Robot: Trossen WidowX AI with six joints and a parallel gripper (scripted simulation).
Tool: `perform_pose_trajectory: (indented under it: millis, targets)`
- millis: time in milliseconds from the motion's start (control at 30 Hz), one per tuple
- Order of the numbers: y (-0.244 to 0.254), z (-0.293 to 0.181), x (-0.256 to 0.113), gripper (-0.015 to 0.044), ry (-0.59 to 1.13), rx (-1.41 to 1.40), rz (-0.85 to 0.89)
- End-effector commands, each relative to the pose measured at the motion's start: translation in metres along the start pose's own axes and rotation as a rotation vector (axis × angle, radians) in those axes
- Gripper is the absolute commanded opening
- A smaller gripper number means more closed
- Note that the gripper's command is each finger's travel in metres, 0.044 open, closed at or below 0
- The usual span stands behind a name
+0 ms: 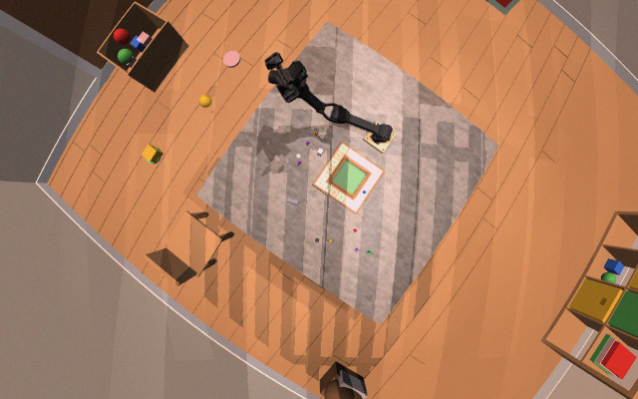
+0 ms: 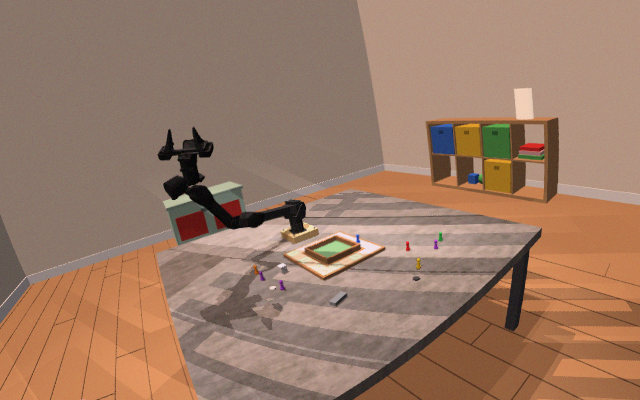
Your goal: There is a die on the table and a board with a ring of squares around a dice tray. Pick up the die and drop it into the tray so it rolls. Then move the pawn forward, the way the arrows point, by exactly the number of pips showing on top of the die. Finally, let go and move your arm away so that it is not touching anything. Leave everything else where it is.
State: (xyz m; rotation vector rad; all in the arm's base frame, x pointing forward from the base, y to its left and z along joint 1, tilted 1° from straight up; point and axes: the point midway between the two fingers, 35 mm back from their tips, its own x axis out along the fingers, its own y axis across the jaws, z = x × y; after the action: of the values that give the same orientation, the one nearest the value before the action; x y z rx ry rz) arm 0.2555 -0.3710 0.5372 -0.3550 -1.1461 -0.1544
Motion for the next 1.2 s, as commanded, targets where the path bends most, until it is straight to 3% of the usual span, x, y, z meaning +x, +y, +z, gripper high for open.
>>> perform_pose_trajectory:
  millis: [0, 133, 567, 900, 1167]
  targets:
    - [0.000, 0.002, 0.001, 0.0374, -0.002, -0.001, 0.002]
    - [0.004, 0.048, 0.012, 0.0275, -0.039, -0.028, 0.047]
    - [0.058, 0.236, 0.037, 0.0275, -0.187, -0.237, 0.244]
    - [0.174, 0.338, 0.045, 0.0275, -0.204, -0.429, 0.464]
    - [0.300, 0.348, 0.044, 0.0275, -0.103, -0.596, 0.725]
